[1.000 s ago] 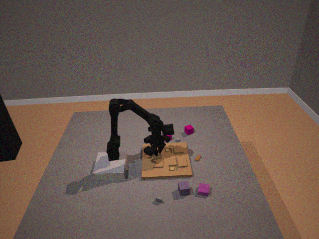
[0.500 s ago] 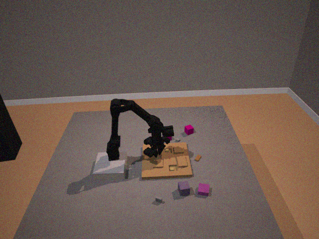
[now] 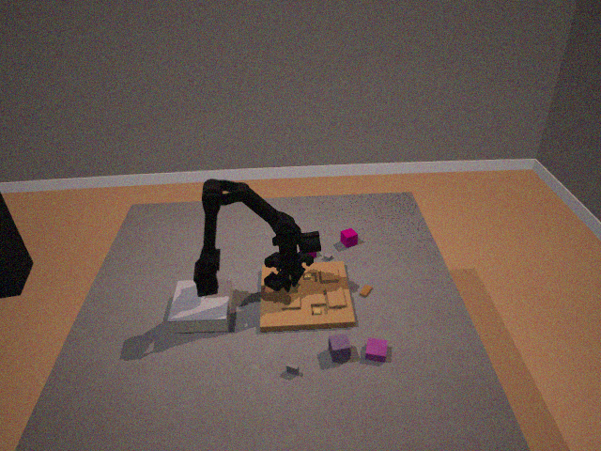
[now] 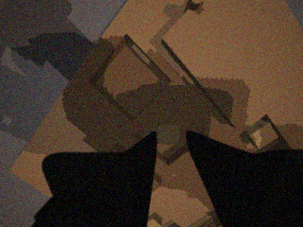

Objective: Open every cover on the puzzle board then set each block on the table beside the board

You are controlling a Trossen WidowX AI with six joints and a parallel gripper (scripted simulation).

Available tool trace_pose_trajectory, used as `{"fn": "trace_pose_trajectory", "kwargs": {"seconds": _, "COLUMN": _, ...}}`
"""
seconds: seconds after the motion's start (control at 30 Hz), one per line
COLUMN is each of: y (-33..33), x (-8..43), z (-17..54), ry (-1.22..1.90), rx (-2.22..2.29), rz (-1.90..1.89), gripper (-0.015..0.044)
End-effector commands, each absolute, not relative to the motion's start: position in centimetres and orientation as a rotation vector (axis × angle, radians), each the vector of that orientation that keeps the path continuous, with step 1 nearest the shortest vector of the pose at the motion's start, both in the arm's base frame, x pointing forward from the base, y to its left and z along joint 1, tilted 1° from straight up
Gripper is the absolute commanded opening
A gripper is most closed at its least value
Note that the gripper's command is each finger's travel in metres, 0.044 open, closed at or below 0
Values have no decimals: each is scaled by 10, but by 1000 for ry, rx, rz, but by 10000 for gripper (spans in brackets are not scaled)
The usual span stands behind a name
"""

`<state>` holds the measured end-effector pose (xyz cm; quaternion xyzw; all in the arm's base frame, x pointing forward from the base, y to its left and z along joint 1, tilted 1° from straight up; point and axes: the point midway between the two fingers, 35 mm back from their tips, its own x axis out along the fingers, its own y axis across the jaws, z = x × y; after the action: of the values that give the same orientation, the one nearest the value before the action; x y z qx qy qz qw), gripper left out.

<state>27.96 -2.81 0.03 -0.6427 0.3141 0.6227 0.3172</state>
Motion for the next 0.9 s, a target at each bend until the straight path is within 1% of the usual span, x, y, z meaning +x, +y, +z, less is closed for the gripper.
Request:
{"fn": "trace_pose_trajectory", "kwargs": {"seconds": 0.0, "y": -28, "x": 276, "z": -5, "ry": 830, "rx": -1685, "rz": 1653, "gripper": 144}}
{"fn": "trace_pose_trajectory", "kwargs": {"seconds": 0.17, "y": -28, "x": 276, "z": -6, "ry": 830, "rx": -1685, "rz": 1653, "gripper": 144}}
{"fn": "trace_pose_trajectory", "kwargs": {"seconds": 0.5, "y": -28, "x": 278, "z": -3, "ry": 829, "rx": -1687, "rz": 1644, "gripper": 80}}
{"fn": "trace_pose_trajectory", "kwargs": {"seconds": 0.87, "y": -28, "x": 279, "z": 6, "ry": 829, "rx": -1687, "rz": 1646, "gripper": 80}}
